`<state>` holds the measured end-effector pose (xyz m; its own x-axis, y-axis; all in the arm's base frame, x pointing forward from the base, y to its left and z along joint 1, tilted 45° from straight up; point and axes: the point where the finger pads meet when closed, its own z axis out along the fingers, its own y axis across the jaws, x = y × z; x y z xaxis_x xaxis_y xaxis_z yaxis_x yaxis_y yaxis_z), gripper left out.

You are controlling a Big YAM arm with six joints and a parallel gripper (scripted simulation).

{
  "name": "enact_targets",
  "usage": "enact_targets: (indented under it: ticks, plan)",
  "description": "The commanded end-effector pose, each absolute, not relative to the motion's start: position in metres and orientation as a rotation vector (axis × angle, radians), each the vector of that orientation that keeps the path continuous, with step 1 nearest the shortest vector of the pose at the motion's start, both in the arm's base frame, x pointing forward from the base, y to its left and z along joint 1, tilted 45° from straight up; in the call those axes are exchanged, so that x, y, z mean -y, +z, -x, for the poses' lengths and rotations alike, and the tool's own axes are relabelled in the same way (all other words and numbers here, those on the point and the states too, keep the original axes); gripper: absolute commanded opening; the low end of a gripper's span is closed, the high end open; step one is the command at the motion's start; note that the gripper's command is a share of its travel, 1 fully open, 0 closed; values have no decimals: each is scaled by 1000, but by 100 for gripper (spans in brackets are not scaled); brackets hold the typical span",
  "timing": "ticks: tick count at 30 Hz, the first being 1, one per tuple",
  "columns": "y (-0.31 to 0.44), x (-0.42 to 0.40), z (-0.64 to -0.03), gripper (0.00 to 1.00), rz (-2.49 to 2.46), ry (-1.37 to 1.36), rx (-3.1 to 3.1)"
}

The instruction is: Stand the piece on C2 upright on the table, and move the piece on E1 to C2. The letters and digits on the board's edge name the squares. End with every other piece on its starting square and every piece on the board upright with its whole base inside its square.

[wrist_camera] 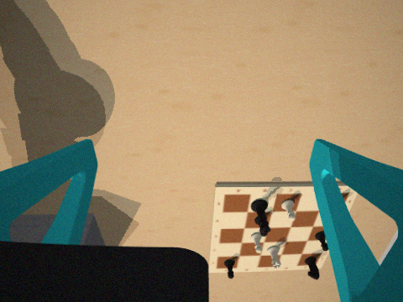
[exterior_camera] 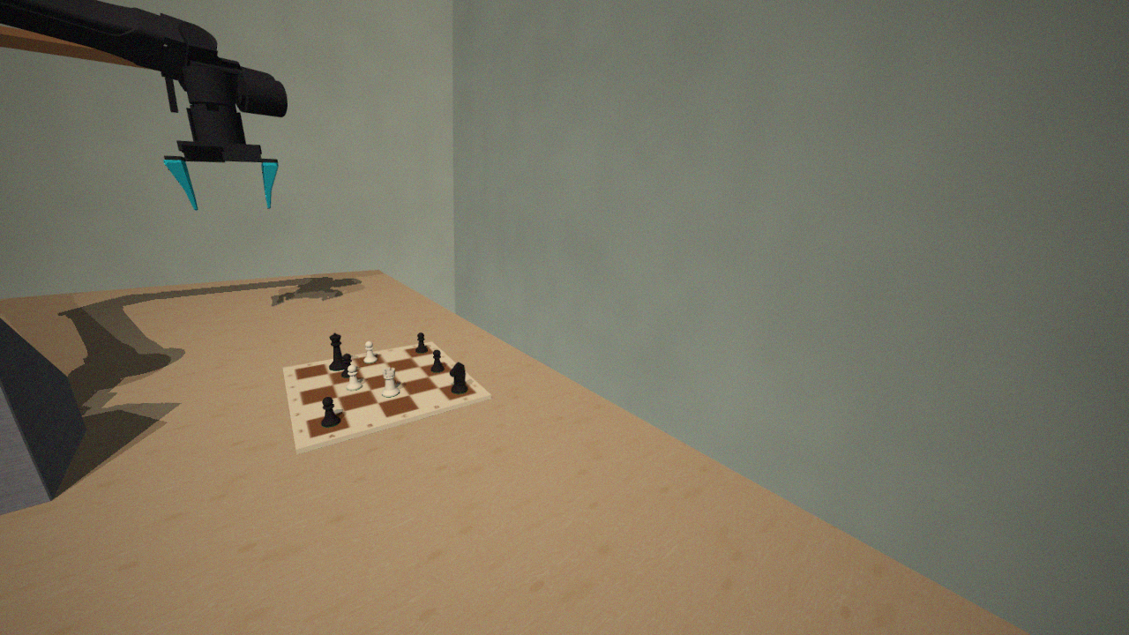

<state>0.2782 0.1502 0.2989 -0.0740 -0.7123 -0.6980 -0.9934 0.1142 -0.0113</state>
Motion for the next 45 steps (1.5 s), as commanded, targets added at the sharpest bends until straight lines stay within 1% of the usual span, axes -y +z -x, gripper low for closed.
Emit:
enact_targets:
  ticks: [1, 17, 18, 23, 26, 27, 29, 30, 32, 34, 37, 38, 40, 41, 45]
  plan:
    - [301, -150, -279, 100, 1651, 654, -1842]
    - [301, -150, -279, 100, 1651, 654, -1842]
    - [311, -149, -283, 100, 1644, 634, -1825]
    - [297, -133, -312, 100, 1558, 645, -1926]
    - [262, -108, -343, 100, 1429, 699, -2082]
    - [257, -108, -341, 100, 1428, 709, -2091]
    - [231, -81, -369, 100, 1300, 741, -2207]
    - [231, -81, -369, 100, 1299, 741, -2208]
    - [197, -47, -395, 100, 1141, 784, -2333]
    - [197, -47, -395, 100, 1141, 784, -2333]
    - [130, 8, -414, 100, 866, 878, -2516]
    - [119, 4, -400, 100, 855, 913, -2538]
    - [79, 33, -399, 100, 669, 980, -2632]
    - [77, 35, -399, 100, 669, 980, -2632]
    - [22, 83, -402, 100, 400, 1045, -2719]
